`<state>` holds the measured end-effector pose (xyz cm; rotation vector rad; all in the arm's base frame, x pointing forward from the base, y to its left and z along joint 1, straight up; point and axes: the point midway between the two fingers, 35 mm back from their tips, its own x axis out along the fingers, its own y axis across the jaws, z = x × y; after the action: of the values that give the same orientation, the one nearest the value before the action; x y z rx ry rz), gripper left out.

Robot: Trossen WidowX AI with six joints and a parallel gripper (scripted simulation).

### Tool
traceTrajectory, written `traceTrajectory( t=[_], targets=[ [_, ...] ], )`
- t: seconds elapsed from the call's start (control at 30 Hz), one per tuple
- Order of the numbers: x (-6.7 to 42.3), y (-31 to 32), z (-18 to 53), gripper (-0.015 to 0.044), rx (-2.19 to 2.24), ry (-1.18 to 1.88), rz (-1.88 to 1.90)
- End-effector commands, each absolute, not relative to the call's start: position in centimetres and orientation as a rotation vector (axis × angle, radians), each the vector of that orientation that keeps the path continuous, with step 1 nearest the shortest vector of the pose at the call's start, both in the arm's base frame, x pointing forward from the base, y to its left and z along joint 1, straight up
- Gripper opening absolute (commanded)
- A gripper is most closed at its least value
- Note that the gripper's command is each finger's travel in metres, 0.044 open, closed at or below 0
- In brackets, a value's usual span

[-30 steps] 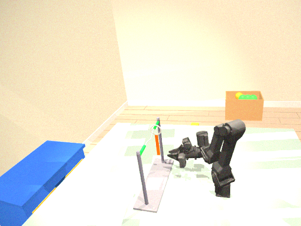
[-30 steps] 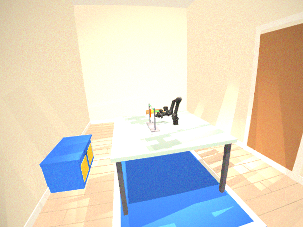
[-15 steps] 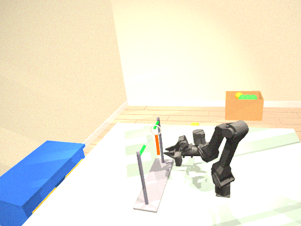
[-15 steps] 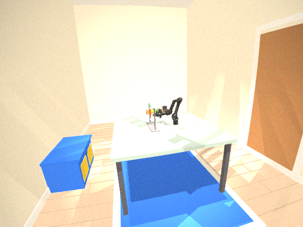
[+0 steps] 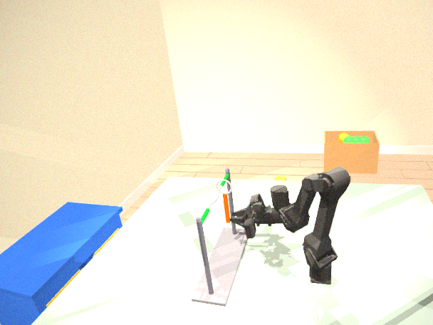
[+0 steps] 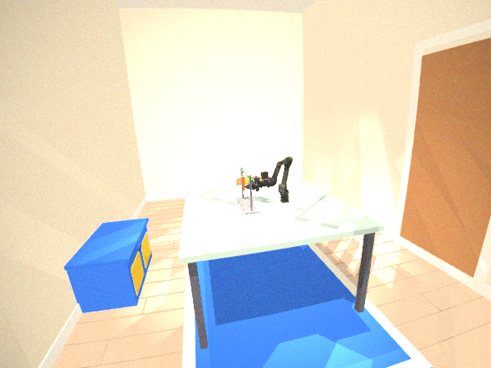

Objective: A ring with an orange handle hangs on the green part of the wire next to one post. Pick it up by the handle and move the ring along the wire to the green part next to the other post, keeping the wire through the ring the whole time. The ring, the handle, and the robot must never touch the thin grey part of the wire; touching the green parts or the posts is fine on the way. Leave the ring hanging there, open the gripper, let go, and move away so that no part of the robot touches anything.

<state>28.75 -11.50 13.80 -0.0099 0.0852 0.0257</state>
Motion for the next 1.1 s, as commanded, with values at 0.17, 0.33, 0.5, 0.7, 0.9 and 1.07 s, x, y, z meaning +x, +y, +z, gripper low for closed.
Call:
traceTrajectory(
  t=[0.17, 0.33, 0.5, 0.7, 0.9, 1.07],
  targets=[
    [30.3, -11.7, 14.1, 0.0160, -0.013, 0.074, 0.019],
    [31.0, -11.6, 14.1, 0.0160, -0.013, 0.073, 0.019],
    [31.8, -11.5, 14.0, 0.0160, -0.013, 0.072, 0.019],
    [32.8, -11.3, 13.8, 0.0160, -0.013, 0.071, 0.019],
    [33.6, -11.2, 13.7, 0.0160, -0.012, 0.070, 0.019],
    [33.6, -11.1, 13.7, 0.0160, -0.012, 0.069, 0.019]
  ],
)
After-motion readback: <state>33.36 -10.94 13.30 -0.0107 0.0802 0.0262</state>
